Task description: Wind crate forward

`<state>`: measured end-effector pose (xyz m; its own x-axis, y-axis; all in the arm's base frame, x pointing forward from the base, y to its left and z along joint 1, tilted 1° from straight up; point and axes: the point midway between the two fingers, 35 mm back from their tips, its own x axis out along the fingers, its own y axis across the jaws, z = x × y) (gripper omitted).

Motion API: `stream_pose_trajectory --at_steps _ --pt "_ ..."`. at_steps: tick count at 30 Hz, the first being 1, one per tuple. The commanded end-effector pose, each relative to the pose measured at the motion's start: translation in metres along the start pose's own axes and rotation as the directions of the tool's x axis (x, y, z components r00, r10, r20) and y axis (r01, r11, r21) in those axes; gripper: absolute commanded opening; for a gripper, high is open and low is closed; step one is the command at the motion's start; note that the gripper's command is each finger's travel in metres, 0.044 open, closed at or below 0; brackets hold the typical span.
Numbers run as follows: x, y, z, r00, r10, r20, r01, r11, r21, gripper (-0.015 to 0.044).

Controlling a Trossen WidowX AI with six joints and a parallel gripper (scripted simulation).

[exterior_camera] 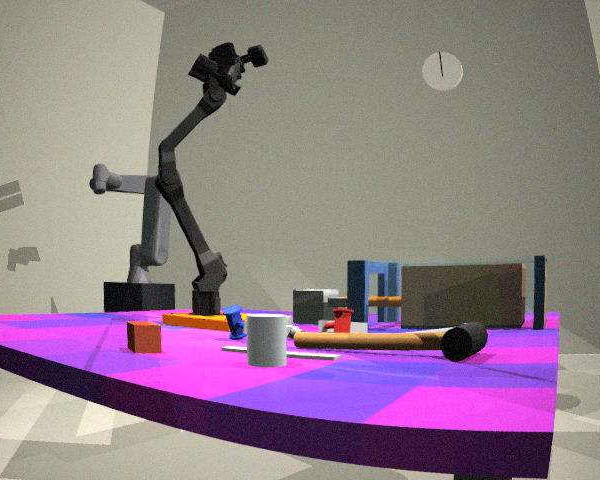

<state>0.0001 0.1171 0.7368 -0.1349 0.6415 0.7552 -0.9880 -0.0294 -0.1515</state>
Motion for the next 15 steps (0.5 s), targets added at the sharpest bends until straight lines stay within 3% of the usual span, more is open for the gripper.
stream_pose_trajectory --at_steps 1,7,15 --pt "0.001 -0.025 -0.016 0.996 -0.08 -0.033 0.081 0.997 0.014 0.044" --pt "-0.001 -0.073 -0.048 0.971 -0.216 -0.105 0.225 0.971 0.083 0.044" --pt "-0.029 -0.168 -0.105 0.849 -0.477 -0.225 0.515 0.842 0.159 0.044"
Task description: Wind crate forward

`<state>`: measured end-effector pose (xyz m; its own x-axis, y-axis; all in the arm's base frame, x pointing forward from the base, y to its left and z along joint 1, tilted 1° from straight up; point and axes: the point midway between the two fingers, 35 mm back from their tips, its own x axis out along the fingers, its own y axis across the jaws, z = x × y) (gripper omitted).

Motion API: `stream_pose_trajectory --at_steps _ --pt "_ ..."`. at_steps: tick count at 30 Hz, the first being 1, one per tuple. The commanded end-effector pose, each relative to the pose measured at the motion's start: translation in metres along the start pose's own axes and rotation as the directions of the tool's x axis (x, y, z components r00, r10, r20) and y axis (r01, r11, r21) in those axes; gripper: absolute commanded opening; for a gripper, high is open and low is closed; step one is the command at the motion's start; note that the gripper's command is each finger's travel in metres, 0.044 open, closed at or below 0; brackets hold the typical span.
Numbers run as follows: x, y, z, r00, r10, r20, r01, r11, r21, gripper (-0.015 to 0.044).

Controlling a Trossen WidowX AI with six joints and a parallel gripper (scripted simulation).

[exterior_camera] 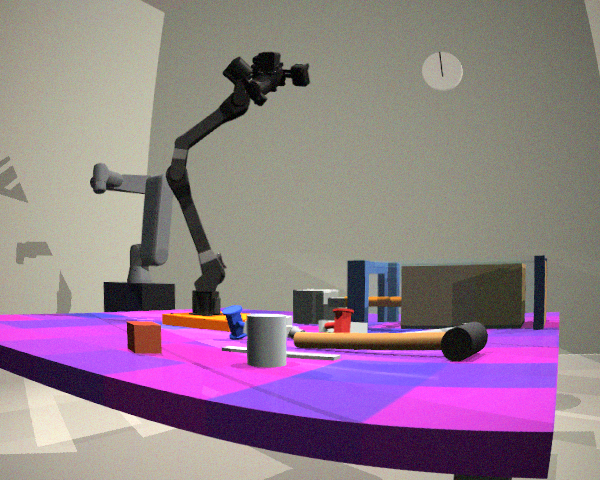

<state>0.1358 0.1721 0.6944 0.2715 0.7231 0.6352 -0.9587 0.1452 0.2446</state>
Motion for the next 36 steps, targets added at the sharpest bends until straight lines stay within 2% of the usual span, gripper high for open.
stream_pose_trajectory --at_steps 1,5,11,19,21,28,32,36 --pt "0.008 -0.057 -0.026 0.987 -0.15 -0.061 0.155 0.984 0.082 0.044" --pt "0.004 -0.121 -0.054 0.937 -0.323 -0.135 0.342 0.926 0.16 0.044" --pt "-0.019 -0.206 -0.088 0.814 -0.534 -0.229 0.579 0.777 0.245 0.044" --pt "-0.082 -0.316 -0.122 0.555 -0.767 -0.321 0.82 0.442 0.363 0.044" --pt "-0.096 -0.333 -0.128 0.502 -0.796 -0.338 0.846 0.371 0.383 0.044" --pt "-0.183 -0.405 -0.163 0.187 -0.874 -0.448 0.879 -0.055 0.474 0.044" --pt "-0.239 -0.433 -0.183 -0.001 -0.86 -0.51 0.81 -0.3 0.504 0.044" --pt "-0.299 -0.45 -0.201 -0.184 -0.801 -0.57 0.677 -0.524 0.517 0.044"
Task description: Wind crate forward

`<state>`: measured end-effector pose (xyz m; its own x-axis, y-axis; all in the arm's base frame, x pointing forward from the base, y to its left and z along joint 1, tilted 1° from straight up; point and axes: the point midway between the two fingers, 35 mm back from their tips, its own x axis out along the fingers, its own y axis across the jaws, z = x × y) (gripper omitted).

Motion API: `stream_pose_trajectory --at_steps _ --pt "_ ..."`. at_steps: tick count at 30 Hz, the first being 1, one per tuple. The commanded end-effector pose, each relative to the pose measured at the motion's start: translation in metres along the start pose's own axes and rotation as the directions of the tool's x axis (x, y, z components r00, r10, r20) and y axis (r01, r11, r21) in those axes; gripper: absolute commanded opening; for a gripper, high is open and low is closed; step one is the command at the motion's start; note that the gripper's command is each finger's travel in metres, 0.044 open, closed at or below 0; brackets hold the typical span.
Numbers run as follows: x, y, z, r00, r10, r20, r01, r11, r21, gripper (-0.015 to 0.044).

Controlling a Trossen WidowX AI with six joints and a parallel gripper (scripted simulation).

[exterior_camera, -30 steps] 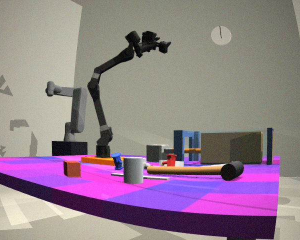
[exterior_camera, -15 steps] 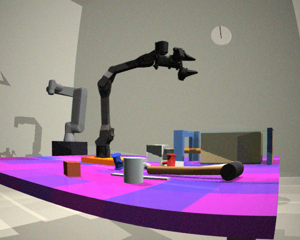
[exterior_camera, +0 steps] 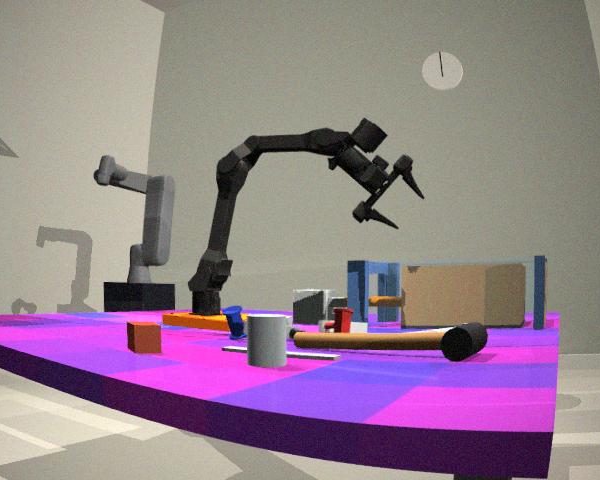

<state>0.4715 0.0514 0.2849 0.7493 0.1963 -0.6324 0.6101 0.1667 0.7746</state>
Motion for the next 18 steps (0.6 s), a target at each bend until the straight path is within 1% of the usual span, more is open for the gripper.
stream_pose_trajectory --at_steps 1,4,6,9,12,14,18 --pt "0.023 -0.047 0.03 0.982 -0.183 0.047 0.172 0.969 0.175 0.044" --pt "0.035 -0.086 0.05 0.943 -0.325 0.065 0.291 0.905 0.31 0.044" --pt "0.041 -0.117 0.063 0.898 -0.434 0.069 0.37 0.831 0.415 0.044" --pt "0.045 -0.164 0.082 0.805 -0.59 0.058 0.461 0.684 0.565 0.044" --pt "0.042 -0.207 0.095 0.695 -0.718 0.029 0.509 0.52 0.686 0.044" --pt "0.04 -0.216 0.098 0.667 -0.745 0.02 0.514 0.48 0.711 0.044" --pt "0.04 -0.216 0.098 0.667 -0.745 0.02 0.514 0.48 0.711 0.044"
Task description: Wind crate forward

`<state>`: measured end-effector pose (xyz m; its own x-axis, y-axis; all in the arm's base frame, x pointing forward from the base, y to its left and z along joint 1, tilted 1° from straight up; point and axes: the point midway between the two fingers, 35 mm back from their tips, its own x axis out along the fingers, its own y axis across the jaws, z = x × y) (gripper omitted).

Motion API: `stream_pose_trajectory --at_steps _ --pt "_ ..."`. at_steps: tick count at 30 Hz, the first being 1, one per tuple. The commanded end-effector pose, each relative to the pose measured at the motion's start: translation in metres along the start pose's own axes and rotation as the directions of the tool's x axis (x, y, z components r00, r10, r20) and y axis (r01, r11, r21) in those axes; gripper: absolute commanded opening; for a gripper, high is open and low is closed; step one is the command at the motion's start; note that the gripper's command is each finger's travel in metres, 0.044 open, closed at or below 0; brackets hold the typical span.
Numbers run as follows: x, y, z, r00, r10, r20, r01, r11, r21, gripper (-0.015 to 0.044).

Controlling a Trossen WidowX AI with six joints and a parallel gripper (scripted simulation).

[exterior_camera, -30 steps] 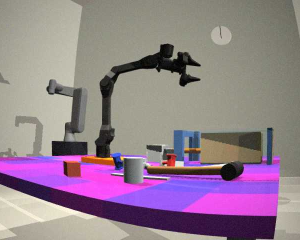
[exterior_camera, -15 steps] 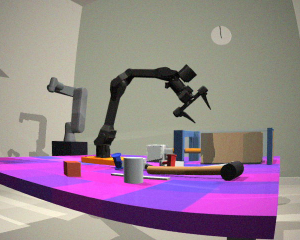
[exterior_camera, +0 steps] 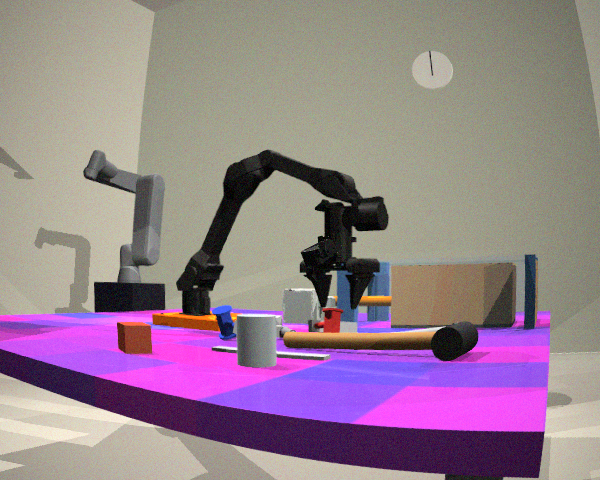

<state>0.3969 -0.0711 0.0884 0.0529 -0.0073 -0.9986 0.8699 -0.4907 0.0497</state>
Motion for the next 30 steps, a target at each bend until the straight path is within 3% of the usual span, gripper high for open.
stream_pose_trajectory --at_steps 1,14,29,30 --pt "-0.004 -0.002 0.001 1.0 0.001 0.005 -0.001 1.0 0.018 0.044" --pt "0.039 -0.004 0.009 1.0 0.0 0.006 -0.001 1.0 0.018 0.044" --pt "0.056 -0.005 0.009 1.0 0.0 0.006 -0.001 1.0 0.018 0.044" --pt "0.052 -0.004 0.008 1.0 0.001 0.003 -0.001 1.0 0.023 0.0414"
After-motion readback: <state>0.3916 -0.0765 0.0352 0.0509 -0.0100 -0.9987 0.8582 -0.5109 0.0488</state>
